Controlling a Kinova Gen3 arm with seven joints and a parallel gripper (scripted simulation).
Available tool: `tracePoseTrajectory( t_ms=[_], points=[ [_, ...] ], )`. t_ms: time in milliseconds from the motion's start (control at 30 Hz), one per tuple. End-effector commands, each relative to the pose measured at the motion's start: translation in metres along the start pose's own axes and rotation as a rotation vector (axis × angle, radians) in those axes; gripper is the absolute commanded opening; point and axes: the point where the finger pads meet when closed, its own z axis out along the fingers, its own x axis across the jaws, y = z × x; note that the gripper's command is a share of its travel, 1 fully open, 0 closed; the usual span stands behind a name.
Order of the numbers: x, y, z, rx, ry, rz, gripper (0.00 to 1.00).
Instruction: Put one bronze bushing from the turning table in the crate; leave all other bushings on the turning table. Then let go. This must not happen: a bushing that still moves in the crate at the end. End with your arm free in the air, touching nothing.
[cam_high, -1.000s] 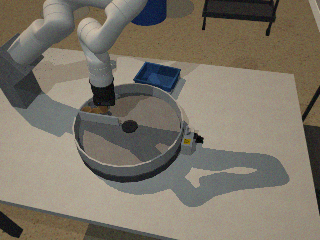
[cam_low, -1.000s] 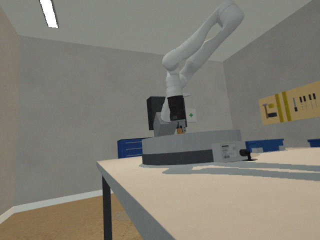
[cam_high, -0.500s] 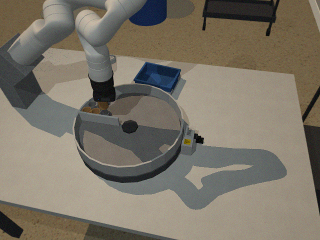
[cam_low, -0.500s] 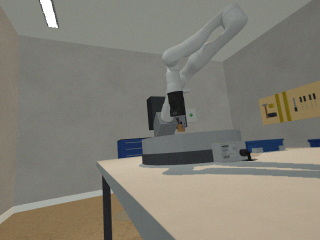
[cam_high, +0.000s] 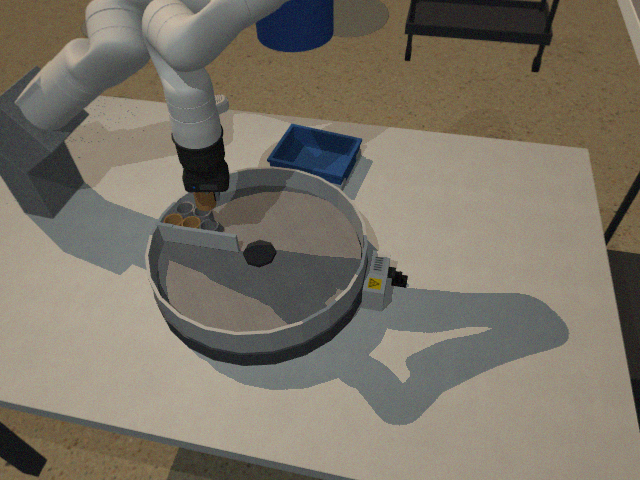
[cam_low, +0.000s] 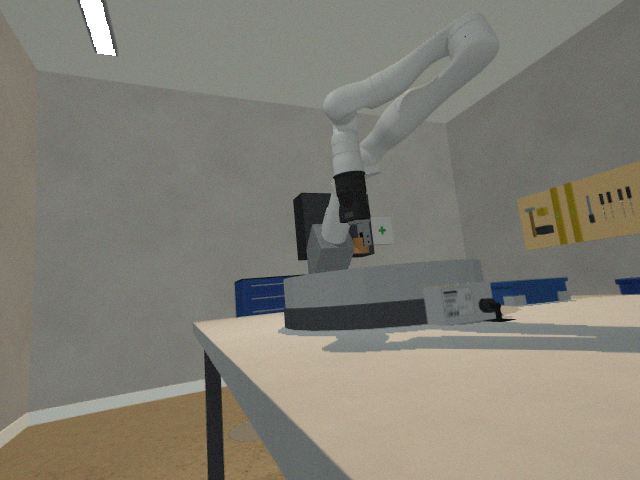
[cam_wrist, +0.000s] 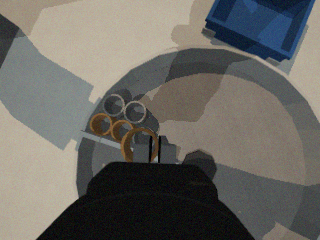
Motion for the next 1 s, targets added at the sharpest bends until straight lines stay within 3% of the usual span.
tracePoseTrajectory(
  t_ms=[0, 33, 167, 567, 600, 733, 967],
  points=[
    [-0.0016, 0.0005, 0.0003, -0.038, 0.024, 0.004, 0.0],
    [-0.0009, -0.0001, 0.0001, -0.018, 0.011, 0.001, 0.0],
    [-0.0038, -0.0017, 0.0012, -0.086, 0.058, 0.004, 0.0],
    [-0.0038, -0.0017, 0.0012, -0.086, 0.058, 0.004, 0.0],
    [-0.0027, -0.0018, 0.0009, -0.015, 0.002, -0.002, 0.0],
    [-0.0038, -0.0017, 0.0012, -0.086, 0.058, 0.004, 0.0],
    [-0.0038, -0.0017, 0.0012, -0.086, 0.058, 0.004, 0.0]
  ],
)
